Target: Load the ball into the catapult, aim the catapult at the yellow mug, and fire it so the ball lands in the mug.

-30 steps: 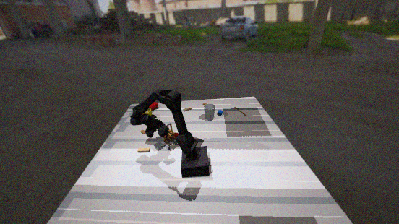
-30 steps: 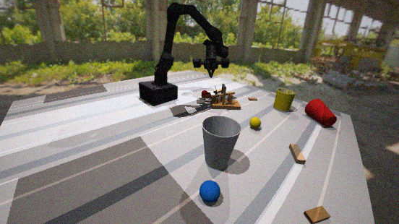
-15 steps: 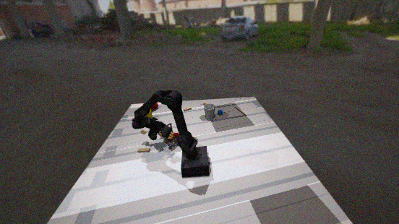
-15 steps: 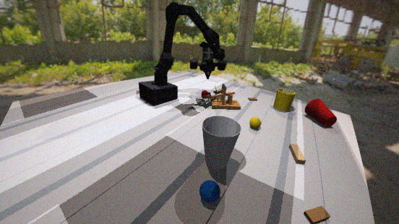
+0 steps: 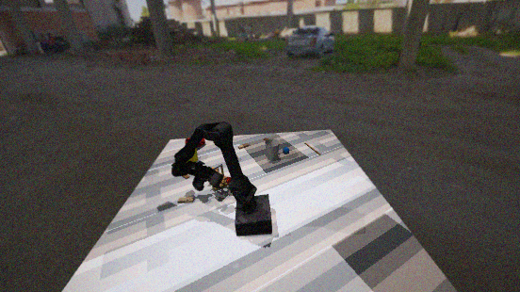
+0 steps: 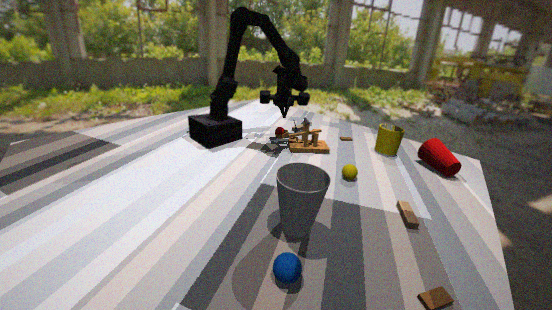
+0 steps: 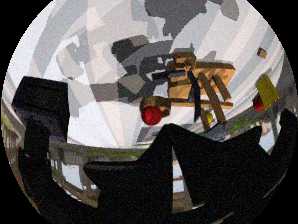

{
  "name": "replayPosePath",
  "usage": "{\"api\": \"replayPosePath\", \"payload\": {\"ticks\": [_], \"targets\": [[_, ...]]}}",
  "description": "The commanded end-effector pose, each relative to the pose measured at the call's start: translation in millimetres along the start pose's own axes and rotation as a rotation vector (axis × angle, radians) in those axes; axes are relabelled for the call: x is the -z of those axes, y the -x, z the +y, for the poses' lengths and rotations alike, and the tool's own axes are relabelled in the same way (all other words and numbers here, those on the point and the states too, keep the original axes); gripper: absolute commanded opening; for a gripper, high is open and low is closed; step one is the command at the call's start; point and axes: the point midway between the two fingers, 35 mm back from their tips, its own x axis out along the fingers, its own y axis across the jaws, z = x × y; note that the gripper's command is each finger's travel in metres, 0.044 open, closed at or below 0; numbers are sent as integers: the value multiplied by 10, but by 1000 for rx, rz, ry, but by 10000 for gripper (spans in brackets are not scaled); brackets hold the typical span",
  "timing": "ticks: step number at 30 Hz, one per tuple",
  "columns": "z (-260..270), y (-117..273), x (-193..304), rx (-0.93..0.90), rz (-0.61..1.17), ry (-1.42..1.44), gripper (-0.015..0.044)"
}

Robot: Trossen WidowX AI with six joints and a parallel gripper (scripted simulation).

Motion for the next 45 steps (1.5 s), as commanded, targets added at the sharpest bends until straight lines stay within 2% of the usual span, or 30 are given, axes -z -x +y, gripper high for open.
{"api": "replayPosePath", "payload": {"ticks": [1,45], "targets": [[14,-61,-47,-5,6,7,0],[83,-641,-605,-7,6,8,0]]}}
